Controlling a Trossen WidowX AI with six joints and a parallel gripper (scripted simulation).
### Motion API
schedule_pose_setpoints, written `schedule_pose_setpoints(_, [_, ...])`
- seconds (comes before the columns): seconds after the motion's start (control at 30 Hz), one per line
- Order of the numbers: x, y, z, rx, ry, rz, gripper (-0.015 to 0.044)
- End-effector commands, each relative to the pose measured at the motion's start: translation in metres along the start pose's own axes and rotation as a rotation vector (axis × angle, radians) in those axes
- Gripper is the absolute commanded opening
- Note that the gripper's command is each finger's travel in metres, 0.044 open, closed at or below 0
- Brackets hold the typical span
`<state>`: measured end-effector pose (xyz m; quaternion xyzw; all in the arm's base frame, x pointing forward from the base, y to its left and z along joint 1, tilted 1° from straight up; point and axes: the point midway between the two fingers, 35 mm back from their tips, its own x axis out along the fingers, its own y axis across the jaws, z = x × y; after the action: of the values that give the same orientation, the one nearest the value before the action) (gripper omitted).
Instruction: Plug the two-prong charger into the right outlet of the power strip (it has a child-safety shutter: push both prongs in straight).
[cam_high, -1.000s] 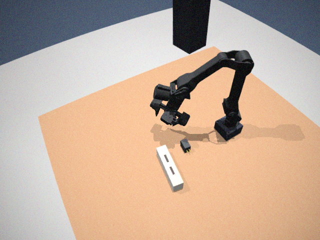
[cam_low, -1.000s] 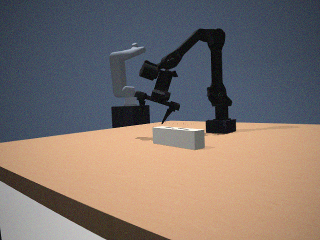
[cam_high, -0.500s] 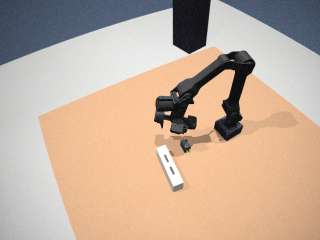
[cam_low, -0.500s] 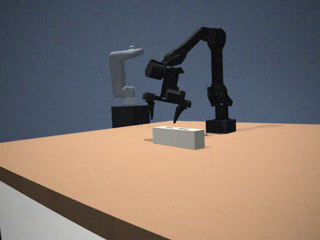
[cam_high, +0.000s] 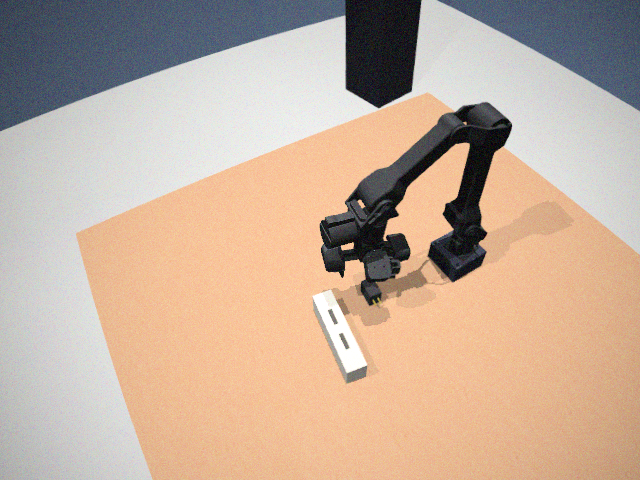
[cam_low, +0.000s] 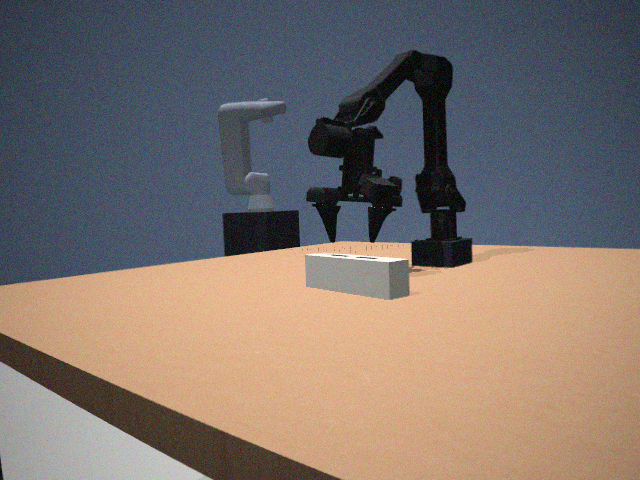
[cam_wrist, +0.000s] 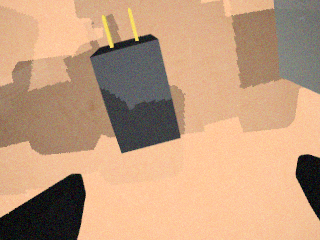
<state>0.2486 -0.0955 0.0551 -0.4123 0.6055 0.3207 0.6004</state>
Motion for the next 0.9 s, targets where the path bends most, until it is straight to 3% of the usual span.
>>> schedule_pose_setpoints(0.0, [-0.003,0.008,0.013,-0.098,-0.003,0.037,0.0440])
schedule_pose_setpoints(0.87, [0.016,0.017,0.023,-0.173,-0.003,0.065,0.0440])
